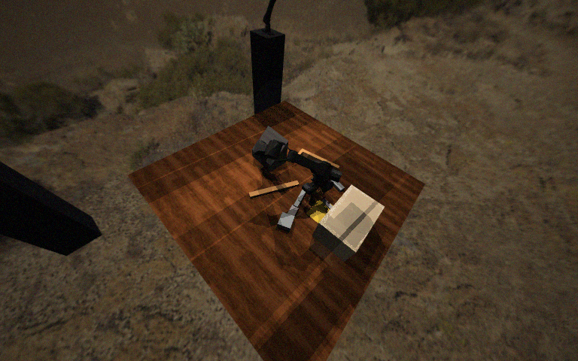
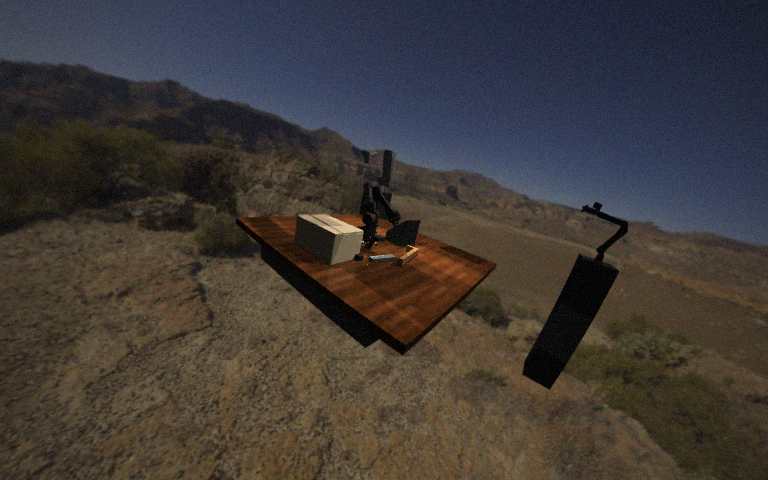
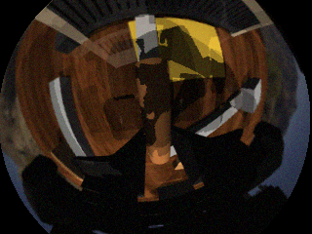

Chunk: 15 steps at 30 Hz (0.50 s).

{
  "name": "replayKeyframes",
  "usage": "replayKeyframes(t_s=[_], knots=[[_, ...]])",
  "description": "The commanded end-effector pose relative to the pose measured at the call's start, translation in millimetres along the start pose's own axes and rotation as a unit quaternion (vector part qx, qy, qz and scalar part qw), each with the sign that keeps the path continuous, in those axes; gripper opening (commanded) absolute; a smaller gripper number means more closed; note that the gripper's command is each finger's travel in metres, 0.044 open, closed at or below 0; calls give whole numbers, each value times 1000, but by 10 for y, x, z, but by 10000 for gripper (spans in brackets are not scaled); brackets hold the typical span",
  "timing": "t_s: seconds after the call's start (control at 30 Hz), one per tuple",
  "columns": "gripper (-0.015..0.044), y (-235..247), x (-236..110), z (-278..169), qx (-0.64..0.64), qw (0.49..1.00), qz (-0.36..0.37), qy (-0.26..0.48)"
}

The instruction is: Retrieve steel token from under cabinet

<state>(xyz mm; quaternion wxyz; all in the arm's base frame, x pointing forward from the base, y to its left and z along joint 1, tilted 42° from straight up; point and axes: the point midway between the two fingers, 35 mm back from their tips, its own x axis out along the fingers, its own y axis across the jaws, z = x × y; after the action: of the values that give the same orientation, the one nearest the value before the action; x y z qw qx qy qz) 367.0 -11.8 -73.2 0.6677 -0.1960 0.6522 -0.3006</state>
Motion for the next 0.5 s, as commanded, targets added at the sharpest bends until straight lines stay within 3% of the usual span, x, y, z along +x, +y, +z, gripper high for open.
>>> replayKeyframes(t_s=[0.0,0.47], knots=[[0,-1,8,-76,0,1000,-1,2],[0,5,10,-221,-1,1000,-1,2]])
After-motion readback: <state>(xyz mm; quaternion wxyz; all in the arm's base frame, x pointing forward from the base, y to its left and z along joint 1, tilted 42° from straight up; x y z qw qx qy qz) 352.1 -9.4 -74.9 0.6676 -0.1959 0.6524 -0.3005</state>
